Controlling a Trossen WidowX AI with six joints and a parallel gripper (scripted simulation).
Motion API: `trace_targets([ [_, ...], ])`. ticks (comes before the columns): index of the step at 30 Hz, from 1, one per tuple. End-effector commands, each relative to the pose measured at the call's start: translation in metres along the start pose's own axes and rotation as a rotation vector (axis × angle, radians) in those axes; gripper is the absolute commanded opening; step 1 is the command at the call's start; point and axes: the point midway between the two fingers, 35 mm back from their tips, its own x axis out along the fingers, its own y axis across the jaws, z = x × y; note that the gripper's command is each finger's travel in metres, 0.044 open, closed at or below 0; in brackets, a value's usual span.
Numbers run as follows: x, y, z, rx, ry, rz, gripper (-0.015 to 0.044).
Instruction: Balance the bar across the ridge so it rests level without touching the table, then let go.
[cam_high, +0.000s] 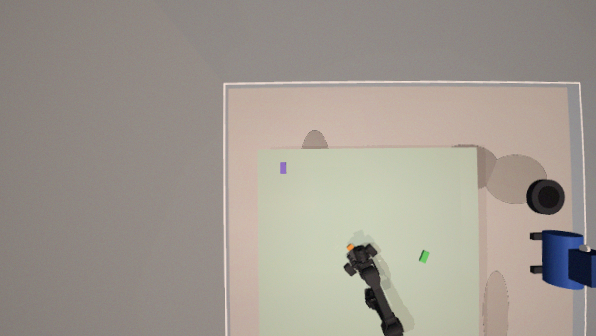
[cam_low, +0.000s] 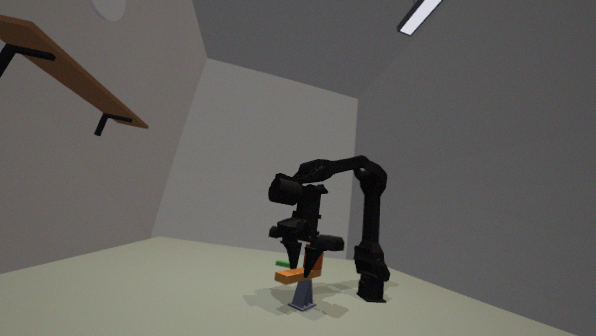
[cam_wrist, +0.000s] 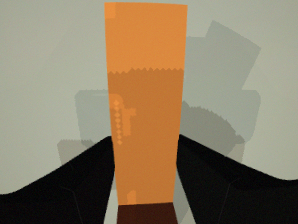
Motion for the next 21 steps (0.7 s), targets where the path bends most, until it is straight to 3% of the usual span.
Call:
trace_targets([
  [1, 0.0000, 0.0000, 0.0000, 0.000, 0.000, 0.000, 0.0000],
  [9, 0.0000, 0.0000, 0.0000, 0.000, 0.000, 0.000, 0.0000],
  [15, 0.0000, 0.0000, 0.0000, 0.000, 0.000, 0.000, 0.0157],
  [21, 0.0000, 0.0000, 0.0000, 0.000, 0.000, 0.000, 0.0167],
])
